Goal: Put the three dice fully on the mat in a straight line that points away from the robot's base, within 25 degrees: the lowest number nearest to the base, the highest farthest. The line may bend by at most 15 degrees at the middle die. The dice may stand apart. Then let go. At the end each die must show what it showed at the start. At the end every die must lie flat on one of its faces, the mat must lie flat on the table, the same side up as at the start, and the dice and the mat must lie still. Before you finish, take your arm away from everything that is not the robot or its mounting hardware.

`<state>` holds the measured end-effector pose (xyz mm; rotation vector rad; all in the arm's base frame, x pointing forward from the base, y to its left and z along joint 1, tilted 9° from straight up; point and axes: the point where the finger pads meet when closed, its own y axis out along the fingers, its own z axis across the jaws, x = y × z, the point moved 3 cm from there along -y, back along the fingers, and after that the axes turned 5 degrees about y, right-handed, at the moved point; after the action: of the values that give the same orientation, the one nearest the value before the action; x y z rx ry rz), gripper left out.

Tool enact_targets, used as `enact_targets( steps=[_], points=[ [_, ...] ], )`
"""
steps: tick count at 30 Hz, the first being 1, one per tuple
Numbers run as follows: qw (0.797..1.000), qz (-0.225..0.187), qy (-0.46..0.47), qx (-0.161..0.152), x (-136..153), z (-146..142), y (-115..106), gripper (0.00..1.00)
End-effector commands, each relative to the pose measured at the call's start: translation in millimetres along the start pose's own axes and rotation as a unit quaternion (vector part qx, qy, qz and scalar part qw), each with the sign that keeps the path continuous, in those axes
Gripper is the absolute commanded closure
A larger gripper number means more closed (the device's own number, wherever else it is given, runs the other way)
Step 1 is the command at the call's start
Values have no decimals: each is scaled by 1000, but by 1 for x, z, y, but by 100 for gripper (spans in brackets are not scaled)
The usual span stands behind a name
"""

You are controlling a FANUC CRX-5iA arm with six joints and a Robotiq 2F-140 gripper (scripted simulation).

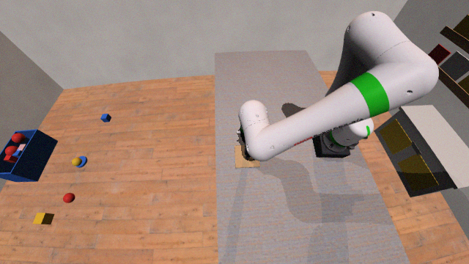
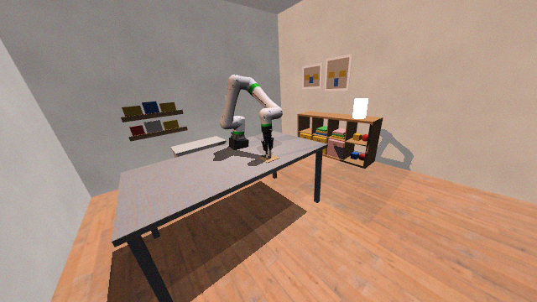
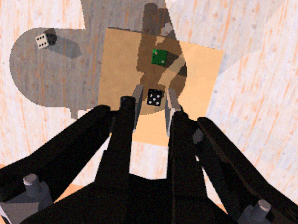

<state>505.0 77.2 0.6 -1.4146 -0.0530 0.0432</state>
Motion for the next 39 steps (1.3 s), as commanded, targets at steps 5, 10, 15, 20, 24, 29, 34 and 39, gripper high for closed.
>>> enact_targets(
  steps=[5,10,15,20,24,29,34,39],
  points=[
    [1000,0,0,0,0,0,-32,81],
    [1000,0,0,0,0,0,-49,81],
    [1000,0,0,0,0,0,-72,81],
    [1000,0,0,0,0,0,-82,81],
    [1000,0,0,0,0,0,-83,0],
    [1000,0,0,0,0,0,-83,0],
    [1000,0,0,0,0,0,-83,0],
    [1000,0,0,0,0,0,-83,0]
  ],
)
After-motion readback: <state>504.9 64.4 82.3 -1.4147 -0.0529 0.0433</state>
